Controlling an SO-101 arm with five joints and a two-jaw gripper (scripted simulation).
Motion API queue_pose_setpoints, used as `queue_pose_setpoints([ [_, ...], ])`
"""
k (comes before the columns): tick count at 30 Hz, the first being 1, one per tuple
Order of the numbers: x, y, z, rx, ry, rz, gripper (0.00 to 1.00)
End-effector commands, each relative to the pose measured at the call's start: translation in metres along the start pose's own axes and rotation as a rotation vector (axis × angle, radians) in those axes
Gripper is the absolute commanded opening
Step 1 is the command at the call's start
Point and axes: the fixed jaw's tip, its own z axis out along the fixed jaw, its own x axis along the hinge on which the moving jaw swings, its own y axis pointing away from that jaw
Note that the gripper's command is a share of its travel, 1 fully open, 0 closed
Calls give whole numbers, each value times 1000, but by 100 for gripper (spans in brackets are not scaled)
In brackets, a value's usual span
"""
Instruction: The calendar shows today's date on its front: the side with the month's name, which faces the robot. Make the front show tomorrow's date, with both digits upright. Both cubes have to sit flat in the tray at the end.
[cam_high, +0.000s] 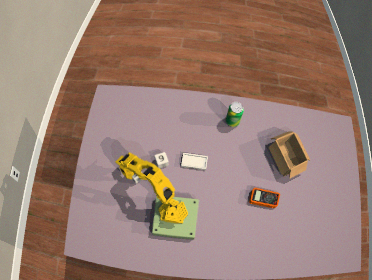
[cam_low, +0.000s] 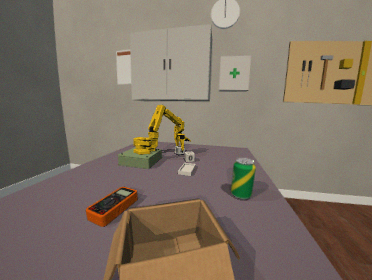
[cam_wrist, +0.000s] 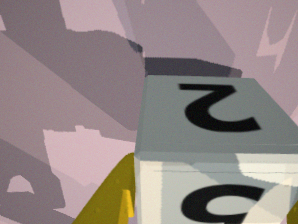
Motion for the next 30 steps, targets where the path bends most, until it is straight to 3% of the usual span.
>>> queue_pose_setpoints([
  [1,-6,0,-13,-5,-38,0,0],
  [11,-5,1,-37,-5,-38,0,0],
  [30,-5,1,-46,-5,-38,0,0],
])
